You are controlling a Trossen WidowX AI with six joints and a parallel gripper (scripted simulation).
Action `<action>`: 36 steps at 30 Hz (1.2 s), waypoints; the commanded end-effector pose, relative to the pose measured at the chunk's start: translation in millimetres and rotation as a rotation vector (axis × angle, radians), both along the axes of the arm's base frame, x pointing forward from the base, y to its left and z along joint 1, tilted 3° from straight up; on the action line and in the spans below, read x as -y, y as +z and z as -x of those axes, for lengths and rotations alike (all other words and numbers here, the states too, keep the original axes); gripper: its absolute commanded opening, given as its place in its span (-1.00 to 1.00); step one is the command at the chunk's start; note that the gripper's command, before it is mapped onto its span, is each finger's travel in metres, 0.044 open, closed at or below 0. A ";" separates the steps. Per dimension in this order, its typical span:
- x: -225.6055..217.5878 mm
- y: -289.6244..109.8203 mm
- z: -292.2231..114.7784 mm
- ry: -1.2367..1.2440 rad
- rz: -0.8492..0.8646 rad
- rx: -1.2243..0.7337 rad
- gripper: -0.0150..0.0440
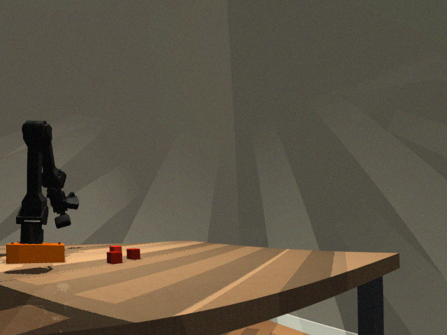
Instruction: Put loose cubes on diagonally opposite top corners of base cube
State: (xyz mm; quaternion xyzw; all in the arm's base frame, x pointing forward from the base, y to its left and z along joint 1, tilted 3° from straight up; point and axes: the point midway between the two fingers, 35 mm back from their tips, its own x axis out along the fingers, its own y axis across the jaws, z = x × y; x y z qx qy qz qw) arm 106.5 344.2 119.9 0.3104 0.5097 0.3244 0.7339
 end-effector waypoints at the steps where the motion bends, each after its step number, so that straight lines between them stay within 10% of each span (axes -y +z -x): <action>1: 16.0 -4.8 -43.7 -0.030 0.115 0.096 0.41; 36: 281.1 -24.5 -212.0 0.076 0.922 0.185 0.41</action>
